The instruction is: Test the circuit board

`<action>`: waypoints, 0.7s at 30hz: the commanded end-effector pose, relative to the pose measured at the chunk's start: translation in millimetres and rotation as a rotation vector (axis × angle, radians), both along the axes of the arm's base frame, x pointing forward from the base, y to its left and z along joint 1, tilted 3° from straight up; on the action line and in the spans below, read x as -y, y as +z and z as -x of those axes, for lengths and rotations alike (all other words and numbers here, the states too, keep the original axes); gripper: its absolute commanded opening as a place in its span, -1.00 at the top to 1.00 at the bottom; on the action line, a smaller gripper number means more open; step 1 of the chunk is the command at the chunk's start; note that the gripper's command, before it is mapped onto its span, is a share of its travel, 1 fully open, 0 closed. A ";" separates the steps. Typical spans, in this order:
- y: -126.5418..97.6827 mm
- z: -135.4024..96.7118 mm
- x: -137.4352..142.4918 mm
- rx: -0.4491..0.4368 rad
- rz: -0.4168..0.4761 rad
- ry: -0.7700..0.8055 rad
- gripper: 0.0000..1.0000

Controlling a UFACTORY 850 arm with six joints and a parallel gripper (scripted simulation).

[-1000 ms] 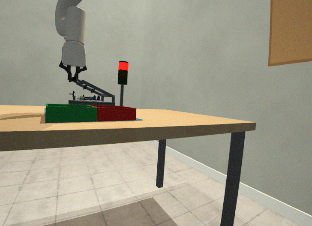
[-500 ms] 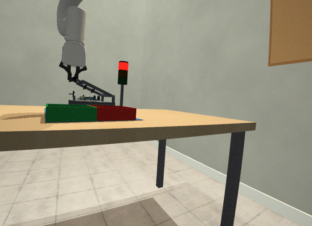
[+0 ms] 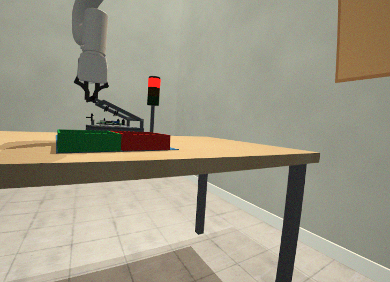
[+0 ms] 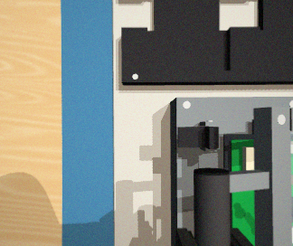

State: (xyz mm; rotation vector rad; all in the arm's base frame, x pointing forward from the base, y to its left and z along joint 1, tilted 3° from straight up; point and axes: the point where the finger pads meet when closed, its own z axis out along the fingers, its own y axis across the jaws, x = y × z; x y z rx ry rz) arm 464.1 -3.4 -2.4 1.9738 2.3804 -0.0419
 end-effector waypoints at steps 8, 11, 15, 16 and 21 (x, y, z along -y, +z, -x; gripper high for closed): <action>3.4 -1.6 -0.2 0.000 0.001 0.000 1.00; 5.7 -2.5 -0.4 0.000 0.001 0.000 1.00; 10.1 -4.2 -1.0 0.000 0.000 0.000 1.00; 11.8 -4.8 -1.3 0.000 0.000 0.000 1.00; 24.6 -10.8 -3.2 0.000 0.000 0.000 1.00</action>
